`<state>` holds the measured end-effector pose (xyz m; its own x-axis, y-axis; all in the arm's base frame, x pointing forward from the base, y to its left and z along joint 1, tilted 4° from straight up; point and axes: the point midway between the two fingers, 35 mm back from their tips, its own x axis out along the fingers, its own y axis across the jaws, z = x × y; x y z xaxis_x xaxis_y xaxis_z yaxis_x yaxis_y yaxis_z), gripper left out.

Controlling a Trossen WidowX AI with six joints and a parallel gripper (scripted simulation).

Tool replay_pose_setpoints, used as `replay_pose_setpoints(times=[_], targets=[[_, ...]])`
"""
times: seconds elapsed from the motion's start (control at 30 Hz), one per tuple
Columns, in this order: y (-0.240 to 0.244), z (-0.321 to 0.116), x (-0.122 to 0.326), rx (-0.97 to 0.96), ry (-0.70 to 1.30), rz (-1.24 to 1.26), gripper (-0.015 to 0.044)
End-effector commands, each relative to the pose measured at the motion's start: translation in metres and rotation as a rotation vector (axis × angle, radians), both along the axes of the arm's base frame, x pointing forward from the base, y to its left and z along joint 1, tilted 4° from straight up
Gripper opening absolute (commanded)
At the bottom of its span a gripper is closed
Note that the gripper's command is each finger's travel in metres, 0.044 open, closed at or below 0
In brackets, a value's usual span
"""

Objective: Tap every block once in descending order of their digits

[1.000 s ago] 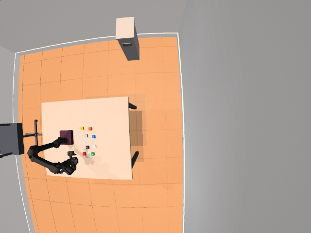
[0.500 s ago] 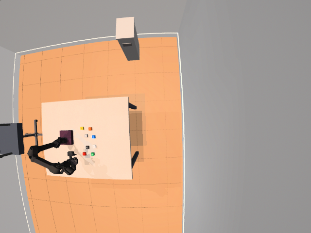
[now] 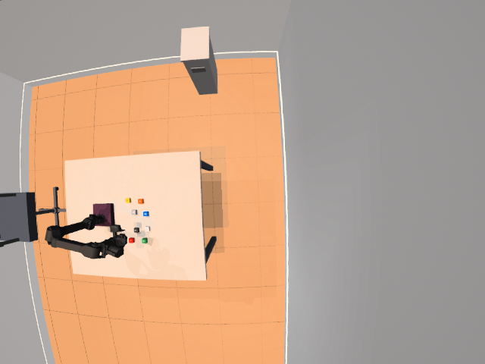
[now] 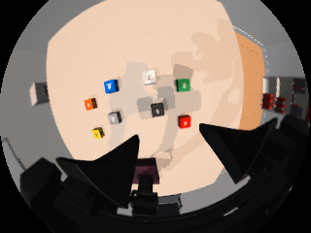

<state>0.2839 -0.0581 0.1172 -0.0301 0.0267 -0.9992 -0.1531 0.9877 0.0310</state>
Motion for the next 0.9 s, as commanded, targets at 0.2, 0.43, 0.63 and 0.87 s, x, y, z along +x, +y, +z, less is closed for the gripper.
replay_pose_setpoints(times=[0.2,0.43,0.63,0.87], targets=[[0.006,0.001,0.003,0.0,-0.002,-0.022,0.04],[0.006,0.001,0.003,0.0,-0.002,-0.022,0.04],[0.027,0.002,0.005,-0.004,-0.008,-0.022,0.04],[0.125,0.006,-0.012,0.007,-0.008,-0.022,0.04]])
